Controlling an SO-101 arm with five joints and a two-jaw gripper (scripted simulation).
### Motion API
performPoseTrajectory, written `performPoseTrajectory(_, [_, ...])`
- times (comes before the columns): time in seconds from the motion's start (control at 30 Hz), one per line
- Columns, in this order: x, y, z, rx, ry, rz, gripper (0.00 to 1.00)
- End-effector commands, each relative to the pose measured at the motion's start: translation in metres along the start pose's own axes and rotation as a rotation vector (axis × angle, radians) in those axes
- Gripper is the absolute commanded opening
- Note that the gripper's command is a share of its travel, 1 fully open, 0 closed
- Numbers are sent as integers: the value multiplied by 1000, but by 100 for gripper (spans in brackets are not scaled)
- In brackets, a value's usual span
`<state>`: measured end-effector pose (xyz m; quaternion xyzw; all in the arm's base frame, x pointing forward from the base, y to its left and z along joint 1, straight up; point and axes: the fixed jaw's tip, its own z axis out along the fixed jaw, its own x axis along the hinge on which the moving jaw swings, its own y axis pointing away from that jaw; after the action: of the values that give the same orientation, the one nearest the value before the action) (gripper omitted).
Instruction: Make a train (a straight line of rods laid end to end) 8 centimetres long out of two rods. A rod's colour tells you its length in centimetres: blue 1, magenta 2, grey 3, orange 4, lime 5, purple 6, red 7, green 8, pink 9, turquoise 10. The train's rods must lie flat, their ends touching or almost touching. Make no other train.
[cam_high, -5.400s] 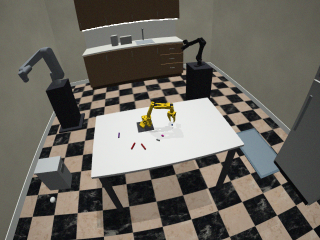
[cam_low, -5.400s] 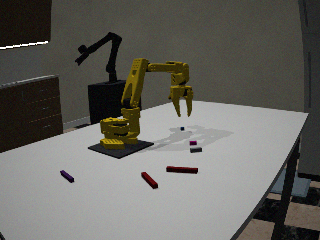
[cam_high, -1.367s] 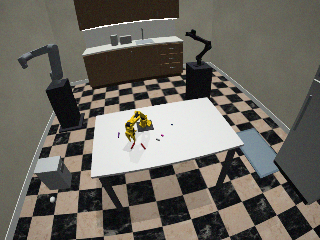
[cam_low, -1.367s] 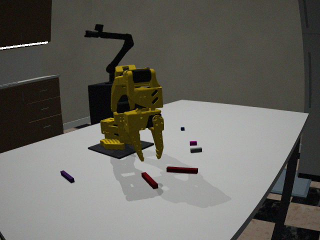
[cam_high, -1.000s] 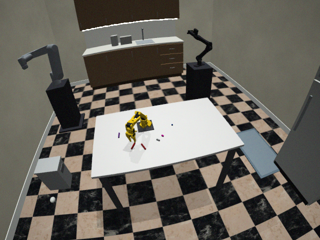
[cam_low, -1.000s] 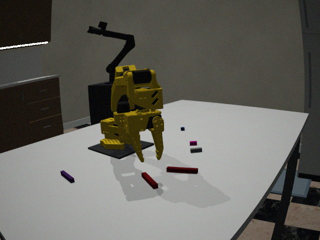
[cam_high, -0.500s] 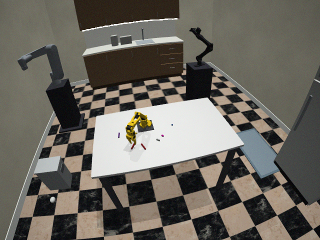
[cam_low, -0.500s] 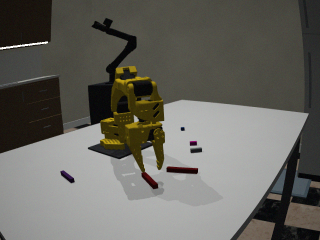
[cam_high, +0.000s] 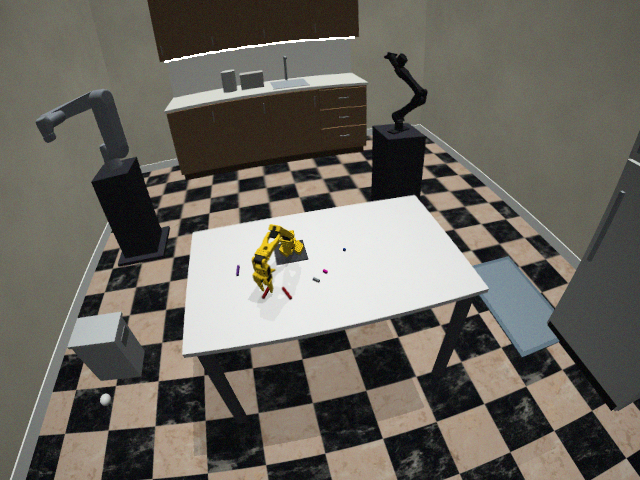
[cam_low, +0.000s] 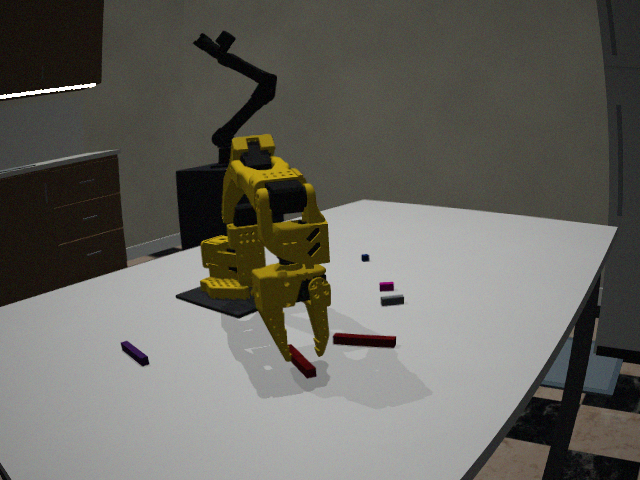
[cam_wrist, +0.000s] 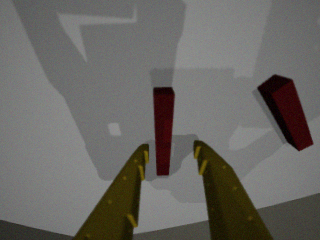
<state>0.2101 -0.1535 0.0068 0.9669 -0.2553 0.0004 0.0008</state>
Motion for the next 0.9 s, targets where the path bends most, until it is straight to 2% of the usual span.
performPoseTrajectory(0.0, [-3, 2, 7, 3, -21, -1, 19])
performPoseTrajectory(0.17, [-3, 2, 7, 3, -21, -1, 19])
performPoseTrajectory(0.2, [-5, 2, 12, 4, -29, -1, 19])
performPoseTrajectory(0.87, [-5, 2, 12, 4, -29, -1, 18])
